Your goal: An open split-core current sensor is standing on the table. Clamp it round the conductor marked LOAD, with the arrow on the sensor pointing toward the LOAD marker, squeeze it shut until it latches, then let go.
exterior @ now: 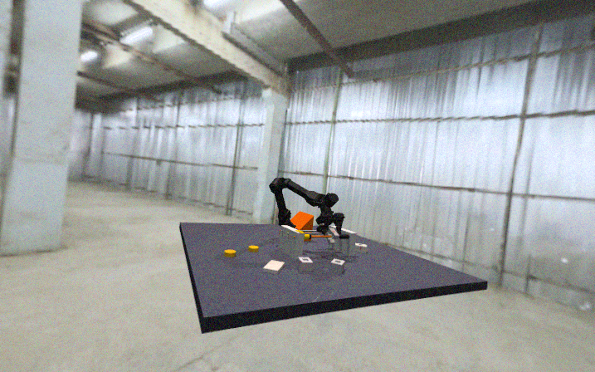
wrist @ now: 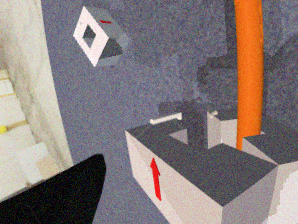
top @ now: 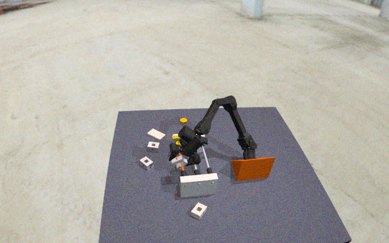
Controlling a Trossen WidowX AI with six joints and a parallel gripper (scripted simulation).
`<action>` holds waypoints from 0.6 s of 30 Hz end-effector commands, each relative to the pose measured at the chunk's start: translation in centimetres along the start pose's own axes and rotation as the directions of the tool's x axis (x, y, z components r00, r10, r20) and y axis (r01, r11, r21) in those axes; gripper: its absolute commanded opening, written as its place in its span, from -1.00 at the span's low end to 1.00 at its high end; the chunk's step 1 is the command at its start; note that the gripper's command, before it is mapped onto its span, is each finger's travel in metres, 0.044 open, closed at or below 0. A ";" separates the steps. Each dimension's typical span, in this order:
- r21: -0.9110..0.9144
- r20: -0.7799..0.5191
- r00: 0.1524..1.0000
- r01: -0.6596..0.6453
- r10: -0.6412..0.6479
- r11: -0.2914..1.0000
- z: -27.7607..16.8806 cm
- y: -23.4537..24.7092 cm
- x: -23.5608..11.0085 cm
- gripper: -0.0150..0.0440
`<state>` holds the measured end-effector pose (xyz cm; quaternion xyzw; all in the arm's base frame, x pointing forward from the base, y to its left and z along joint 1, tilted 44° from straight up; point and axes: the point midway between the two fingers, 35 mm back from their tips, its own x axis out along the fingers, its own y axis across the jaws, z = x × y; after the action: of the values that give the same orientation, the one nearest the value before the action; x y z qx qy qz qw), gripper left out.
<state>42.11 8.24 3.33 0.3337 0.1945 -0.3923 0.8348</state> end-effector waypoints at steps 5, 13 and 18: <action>0.025 0.005 1.000 -0.008 0.008 1.000 0.3 0.5 0.3 1.00; 0.000 0.000 1.000 0.000 0.000 1.000 0.0 0.0 0.0 0.86; 0.000 0.000 1.000 0.000 0.000 1.000 0.0 0.0 0.0 0.75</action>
<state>41.80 8.05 3.10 0.3272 0.1987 -0.3963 0.8345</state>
